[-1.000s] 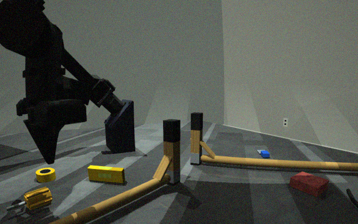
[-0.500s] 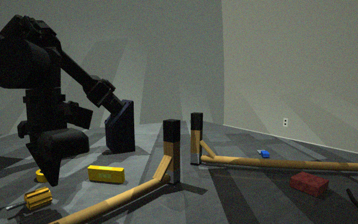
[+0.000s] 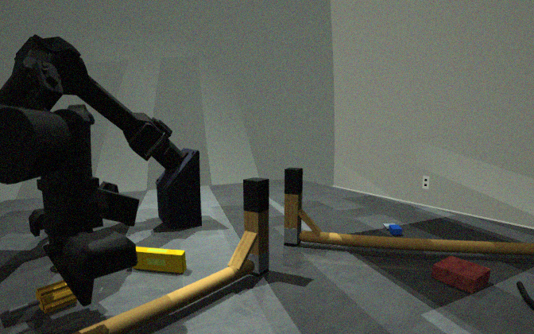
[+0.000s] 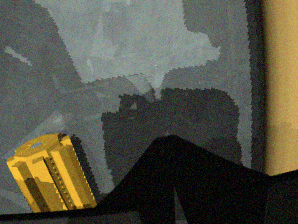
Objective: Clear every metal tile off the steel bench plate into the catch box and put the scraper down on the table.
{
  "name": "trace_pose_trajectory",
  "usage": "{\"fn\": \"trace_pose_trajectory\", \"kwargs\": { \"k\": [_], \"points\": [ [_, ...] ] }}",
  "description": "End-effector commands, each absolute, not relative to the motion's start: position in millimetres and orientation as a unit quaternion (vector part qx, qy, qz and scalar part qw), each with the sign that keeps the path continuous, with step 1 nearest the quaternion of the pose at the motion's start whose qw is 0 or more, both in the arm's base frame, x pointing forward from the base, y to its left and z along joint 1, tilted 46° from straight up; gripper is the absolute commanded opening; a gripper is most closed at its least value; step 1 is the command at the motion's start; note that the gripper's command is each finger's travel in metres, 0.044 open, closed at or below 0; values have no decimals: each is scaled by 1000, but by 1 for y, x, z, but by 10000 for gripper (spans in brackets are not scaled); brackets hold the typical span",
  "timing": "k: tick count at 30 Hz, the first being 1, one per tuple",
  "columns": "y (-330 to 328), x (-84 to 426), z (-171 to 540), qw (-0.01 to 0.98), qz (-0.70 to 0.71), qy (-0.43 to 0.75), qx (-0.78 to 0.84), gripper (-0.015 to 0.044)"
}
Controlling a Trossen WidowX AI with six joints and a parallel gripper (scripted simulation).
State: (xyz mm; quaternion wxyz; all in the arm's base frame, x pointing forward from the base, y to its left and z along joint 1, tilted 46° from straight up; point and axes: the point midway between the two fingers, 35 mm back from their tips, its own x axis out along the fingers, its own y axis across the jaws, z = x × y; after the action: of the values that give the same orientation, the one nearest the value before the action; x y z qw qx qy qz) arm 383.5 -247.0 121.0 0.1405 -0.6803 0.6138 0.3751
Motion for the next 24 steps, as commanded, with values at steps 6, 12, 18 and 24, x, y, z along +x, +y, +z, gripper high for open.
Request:
{"fn": "trace_pose_trajectory", "kwargs": {
  "k": [6,12,18,24],
  "points": [
    [-256,382,112,138,377,612,-681,0],
    [-256,388,111,140,376,613,-681,0],
    [-255,394,111,141,374,614,-681,0],
    [-255,400,110,143,372,614,-681,0]
  ]
}}
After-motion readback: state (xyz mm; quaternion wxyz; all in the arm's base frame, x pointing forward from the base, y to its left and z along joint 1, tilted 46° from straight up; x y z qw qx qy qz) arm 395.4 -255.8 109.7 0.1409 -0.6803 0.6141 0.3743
